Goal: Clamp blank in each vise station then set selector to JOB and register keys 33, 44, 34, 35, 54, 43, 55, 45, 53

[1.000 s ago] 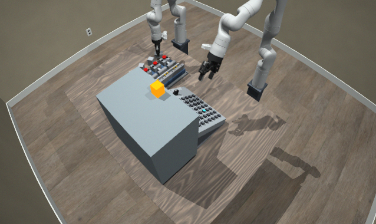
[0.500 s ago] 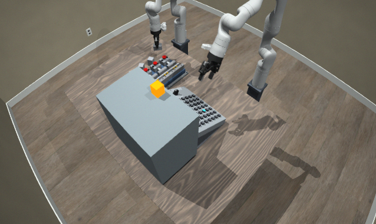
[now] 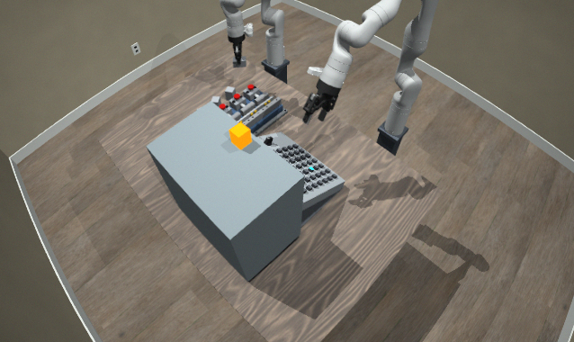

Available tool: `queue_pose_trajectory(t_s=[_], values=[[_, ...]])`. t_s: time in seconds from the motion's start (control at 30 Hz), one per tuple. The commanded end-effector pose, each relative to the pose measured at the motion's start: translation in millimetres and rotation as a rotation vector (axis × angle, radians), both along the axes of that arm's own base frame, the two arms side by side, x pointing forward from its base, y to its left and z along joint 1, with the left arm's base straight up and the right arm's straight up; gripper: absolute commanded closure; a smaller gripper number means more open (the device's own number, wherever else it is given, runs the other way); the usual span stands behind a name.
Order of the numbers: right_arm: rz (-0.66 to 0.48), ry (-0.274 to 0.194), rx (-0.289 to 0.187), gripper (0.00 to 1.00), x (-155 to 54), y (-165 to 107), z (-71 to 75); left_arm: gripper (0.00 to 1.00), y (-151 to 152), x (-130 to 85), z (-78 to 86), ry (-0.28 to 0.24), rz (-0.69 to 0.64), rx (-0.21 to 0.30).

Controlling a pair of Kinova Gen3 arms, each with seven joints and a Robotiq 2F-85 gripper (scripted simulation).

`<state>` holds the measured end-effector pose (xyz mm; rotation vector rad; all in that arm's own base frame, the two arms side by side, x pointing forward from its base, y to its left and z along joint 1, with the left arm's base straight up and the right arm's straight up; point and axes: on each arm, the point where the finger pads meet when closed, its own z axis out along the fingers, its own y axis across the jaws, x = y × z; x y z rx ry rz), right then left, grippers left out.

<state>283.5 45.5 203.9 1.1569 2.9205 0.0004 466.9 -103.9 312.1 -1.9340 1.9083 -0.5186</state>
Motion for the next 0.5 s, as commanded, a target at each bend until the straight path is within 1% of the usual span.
queue_pose_trajectory(t_s=[0.0, 0.27, 0.47], values=[[0.000, -0.001, 0.000, 0.903, 0, 0, 2.7, 0.002, 0, 0, 0.8, -0.002, 0.000, -0.001], [0.009, -0.001, -0.001, 0.903, 1, 2, 2.9, 0.002, 0, 0, 0.8, -0.002, 0.000, -0.001], [0.061, -0.001, -0.004, 0.903, 8, 13, 3.6, 0.002, 0, 0, 0.8, -0.002, 0.000, -0.001]])
